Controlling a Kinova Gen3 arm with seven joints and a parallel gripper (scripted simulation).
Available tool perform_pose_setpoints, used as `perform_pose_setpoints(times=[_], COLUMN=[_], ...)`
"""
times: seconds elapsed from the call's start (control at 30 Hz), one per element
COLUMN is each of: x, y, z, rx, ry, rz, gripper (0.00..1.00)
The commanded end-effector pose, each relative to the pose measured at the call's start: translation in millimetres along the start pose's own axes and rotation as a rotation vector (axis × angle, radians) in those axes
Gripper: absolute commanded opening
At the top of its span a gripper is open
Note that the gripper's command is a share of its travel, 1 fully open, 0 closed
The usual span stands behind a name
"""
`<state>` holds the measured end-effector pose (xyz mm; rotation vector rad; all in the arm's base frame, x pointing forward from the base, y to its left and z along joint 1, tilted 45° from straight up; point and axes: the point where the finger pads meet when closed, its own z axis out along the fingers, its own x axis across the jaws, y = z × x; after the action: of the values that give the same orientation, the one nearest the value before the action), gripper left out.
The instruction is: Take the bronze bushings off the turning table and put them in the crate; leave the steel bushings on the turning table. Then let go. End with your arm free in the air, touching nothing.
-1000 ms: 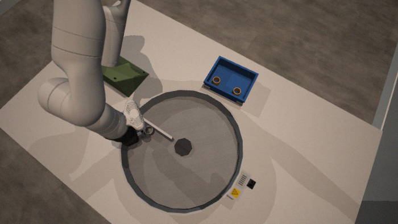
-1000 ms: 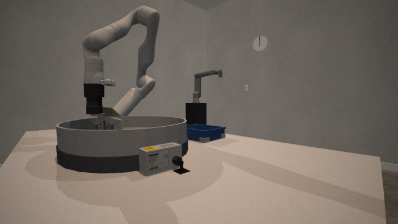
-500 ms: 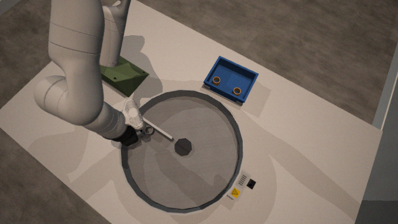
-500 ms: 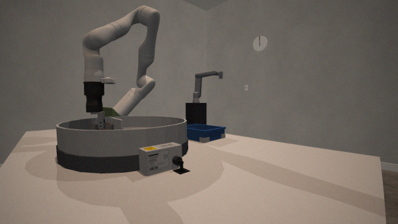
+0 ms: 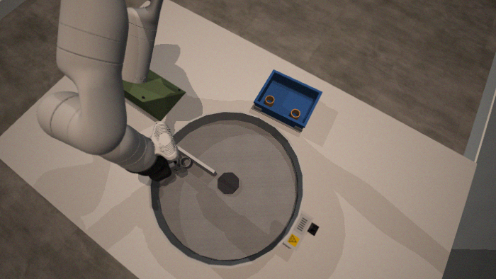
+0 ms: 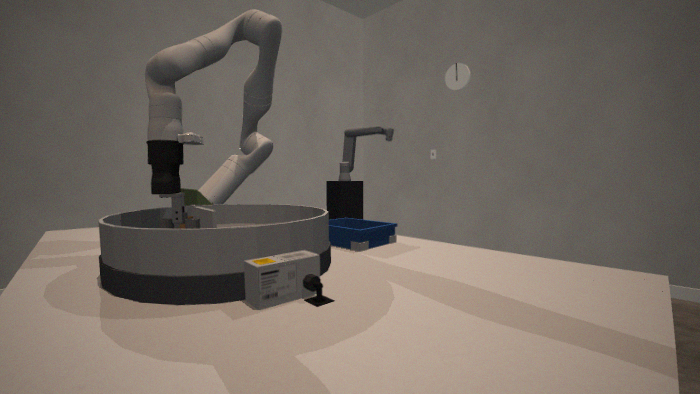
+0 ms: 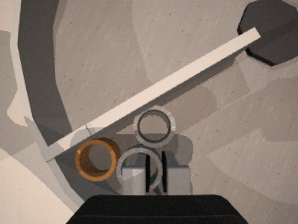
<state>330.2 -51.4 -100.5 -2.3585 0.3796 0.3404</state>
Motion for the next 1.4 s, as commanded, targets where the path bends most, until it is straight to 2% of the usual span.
perform_pose_setpoints(times=[0.0,0.23,0.63,0.8,1.2,1.37], x=[1,1,1,0,0,0], y=[0,0,0,0,0,0], z=[-1.1,-8.5,-8.5,-15.8,-15.8,-23.3], rx=[-0.001,-0.001,-0.001,-0.001,-0.001,-0.001], ry=[0.002,0.002,0.002,0.002,0.002,0.002], rz=[0.0,0.0,0.0,0.0,0.0,0.0], gripper=[0.0,0.0,0.0,0.0,0.0,0.0])
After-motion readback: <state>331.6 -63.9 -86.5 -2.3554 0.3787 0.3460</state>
